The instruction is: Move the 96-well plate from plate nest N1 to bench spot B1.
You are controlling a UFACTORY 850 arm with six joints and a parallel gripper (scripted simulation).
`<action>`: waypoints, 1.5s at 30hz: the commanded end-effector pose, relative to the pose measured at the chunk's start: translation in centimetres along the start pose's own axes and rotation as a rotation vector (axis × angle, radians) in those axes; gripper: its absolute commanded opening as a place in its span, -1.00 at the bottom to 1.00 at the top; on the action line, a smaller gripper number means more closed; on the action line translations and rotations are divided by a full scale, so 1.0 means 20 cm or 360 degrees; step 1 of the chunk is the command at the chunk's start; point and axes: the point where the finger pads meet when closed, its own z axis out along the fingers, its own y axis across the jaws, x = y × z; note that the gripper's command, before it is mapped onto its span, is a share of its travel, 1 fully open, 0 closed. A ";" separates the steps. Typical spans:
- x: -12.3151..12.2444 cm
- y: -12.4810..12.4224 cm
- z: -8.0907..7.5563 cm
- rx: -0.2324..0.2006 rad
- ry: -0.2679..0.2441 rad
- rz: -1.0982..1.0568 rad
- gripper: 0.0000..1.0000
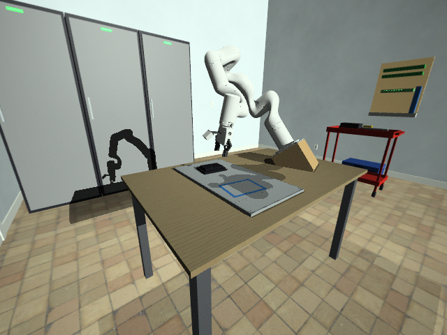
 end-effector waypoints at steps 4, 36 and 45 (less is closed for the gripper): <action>0.01 0.14 0.07 0.0077 -0.0077 -0.0011 1.00; 0.02 0.46 0.21 0.0292 -0.0179 -0.0013 1.00; 0.02 0.45 0.28 0.0292 -0.0179 -0.0013 1.00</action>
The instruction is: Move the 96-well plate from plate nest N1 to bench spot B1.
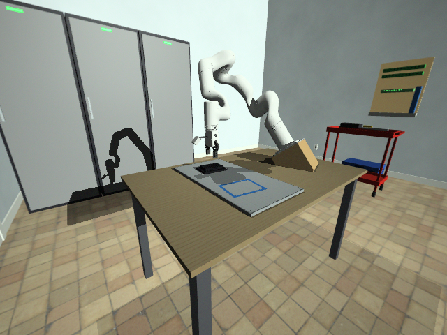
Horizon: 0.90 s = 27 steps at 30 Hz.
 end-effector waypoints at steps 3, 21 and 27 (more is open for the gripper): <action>0.00 0.00 0.03 0.0000 0.0003 0.0001 1.00; 0.00 0.00 0.16 0.0000 0.0003 0.0001 1.00; 0.00 0.00 0.21 0.0000 0.0003 0.0001 1.00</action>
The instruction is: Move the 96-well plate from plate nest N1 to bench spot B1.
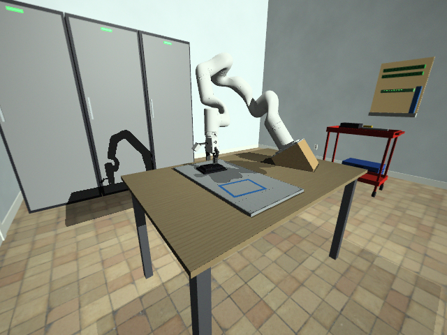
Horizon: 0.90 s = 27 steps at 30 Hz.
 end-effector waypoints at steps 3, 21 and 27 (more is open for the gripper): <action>0.00 0.00 0.04 0.0000 0.0003 0.0001 1.00; 0.00 0.00 0.06 0.0000 0.0003 0.0001 1.00; 0.00 0.00 0.07 0.0000 0.0003 0.0001 1.00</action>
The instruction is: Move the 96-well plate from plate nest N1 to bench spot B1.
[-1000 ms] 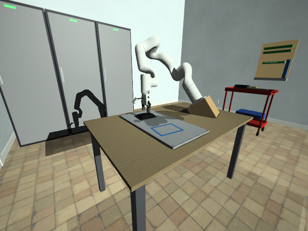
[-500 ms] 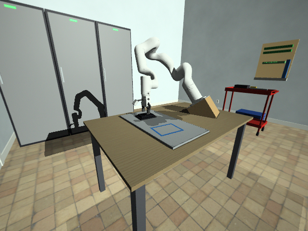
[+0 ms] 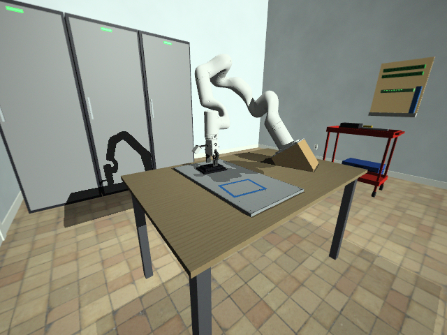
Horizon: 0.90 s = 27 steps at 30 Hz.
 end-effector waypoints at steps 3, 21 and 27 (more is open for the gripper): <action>0.00 0.00 0.01 0.0000 0.0003 0.0001 1.00; 0.00 0.00 0.06 0.0000 0.0003 0.0001 1.00; 0.00 0.00 0.07 0.0000 0.0003 0.0001 1.00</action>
